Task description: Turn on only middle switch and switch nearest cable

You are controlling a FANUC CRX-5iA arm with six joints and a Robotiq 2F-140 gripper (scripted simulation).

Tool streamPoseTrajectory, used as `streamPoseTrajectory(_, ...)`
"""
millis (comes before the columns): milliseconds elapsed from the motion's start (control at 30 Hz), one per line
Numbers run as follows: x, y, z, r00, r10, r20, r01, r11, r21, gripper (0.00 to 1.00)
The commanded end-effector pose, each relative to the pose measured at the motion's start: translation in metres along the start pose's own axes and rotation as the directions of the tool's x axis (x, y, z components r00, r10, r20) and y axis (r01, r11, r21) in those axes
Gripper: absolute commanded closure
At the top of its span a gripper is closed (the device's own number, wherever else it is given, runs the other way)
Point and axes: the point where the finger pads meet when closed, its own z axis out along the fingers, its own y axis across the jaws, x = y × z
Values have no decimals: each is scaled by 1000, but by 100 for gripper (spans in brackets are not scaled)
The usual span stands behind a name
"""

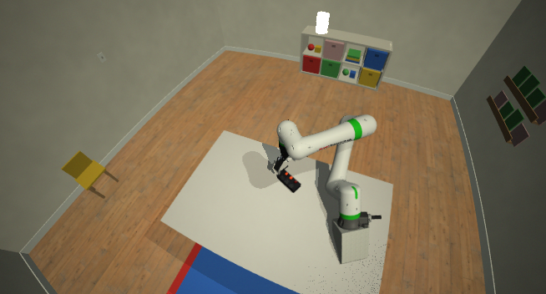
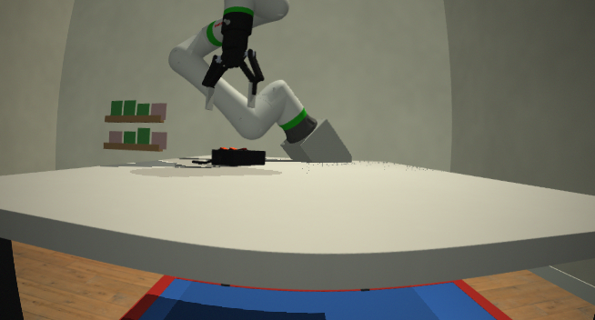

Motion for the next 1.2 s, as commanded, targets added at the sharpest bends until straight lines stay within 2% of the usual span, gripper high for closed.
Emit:
streamPoseTrajectory(0,0,0,-13,1000,0,0,0,1000,1,0)
streamPoseTrajectory(267,0,0,-35,1000,0,0,0,1000,1,0)
streamPoseTrajectory(1167,0,0,-36,1000,0,0,0,1000,1,0)
